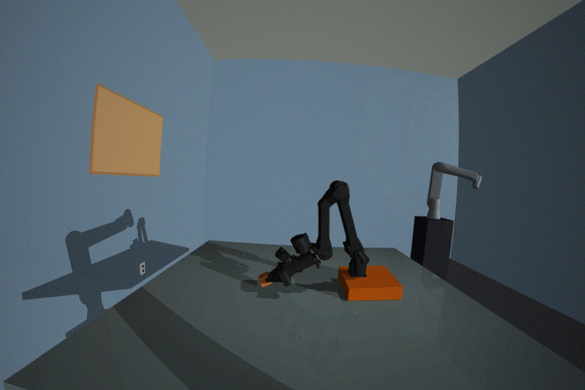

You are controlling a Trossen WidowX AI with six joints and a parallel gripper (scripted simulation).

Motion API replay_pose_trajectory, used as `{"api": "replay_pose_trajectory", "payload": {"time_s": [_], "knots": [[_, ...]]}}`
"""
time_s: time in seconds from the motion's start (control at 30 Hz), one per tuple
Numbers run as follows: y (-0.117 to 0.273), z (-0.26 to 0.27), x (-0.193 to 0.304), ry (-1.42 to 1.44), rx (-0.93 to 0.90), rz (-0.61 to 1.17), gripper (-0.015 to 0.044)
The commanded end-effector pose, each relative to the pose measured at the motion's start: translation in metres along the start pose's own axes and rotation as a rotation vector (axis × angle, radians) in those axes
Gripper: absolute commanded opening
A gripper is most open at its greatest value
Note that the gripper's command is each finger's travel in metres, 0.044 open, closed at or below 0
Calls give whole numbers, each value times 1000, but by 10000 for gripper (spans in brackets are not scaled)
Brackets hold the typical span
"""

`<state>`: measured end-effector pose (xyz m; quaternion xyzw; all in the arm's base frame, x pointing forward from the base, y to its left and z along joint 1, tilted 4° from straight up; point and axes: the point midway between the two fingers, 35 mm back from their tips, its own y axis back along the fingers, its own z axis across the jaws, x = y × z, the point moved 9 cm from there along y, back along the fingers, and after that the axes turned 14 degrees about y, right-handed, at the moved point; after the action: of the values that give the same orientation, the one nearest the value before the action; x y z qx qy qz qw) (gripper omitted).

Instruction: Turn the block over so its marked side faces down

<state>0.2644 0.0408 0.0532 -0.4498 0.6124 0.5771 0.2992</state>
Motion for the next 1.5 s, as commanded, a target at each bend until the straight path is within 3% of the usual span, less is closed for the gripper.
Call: {"api": "replay_pose_trajectory", "payload": {"time_s": [0.0,0.27,0.83,1.47], "knots": [[2,0,3,-5,5,-1,0],[2,0,3,-5,5,-1,0],[2,0,3,-5,5,-1,440],[2,0,3,-5,5,-1,440]]}}
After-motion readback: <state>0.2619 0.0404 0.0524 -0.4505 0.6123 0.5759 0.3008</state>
